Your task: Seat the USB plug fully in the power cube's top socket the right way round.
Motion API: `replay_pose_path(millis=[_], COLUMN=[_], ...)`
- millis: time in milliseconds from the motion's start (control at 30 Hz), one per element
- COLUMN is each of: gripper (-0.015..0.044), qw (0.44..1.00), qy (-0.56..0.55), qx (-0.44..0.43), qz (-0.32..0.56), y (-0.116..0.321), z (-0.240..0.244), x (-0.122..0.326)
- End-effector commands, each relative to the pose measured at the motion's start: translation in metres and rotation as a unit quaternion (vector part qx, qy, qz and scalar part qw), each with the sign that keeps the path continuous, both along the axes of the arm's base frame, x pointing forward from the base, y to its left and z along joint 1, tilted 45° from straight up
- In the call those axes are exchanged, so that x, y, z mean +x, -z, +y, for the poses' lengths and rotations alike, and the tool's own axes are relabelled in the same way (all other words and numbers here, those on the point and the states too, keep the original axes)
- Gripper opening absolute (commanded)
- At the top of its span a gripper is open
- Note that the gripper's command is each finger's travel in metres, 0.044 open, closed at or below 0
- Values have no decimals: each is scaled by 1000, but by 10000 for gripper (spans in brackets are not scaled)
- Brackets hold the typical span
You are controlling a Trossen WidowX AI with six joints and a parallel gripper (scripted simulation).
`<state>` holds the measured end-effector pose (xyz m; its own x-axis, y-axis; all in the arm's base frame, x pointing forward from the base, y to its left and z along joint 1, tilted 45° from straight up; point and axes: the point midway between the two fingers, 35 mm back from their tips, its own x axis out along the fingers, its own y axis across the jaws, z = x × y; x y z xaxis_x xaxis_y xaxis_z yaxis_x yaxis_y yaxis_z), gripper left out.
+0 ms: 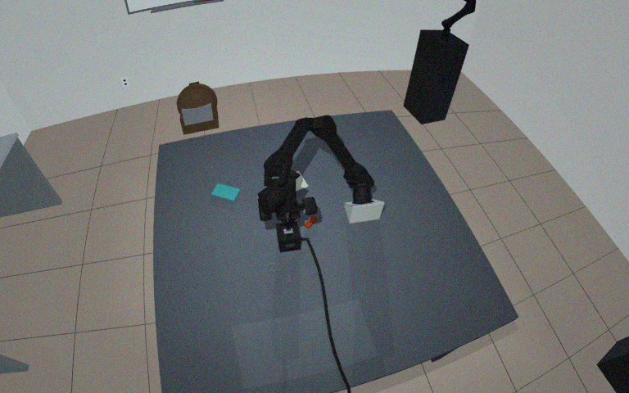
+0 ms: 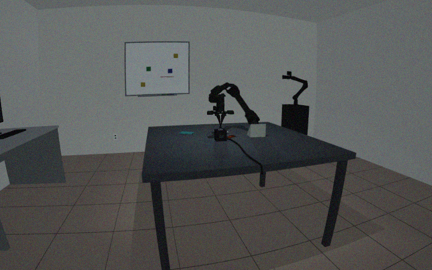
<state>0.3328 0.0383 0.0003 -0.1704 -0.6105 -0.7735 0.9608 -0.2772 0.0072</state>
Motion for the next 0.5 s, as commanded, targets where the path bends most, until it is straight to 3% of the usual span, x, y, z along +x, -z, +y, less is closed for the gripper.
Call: replay_pose_path(millis=[0, 467], gripper=[0, 0], qw=[1000, 1000], qy=[-1, -1], qx=[1, 1], qz=[0, 0], y=[0, 1], z=[0, -1], x=[0, 0])
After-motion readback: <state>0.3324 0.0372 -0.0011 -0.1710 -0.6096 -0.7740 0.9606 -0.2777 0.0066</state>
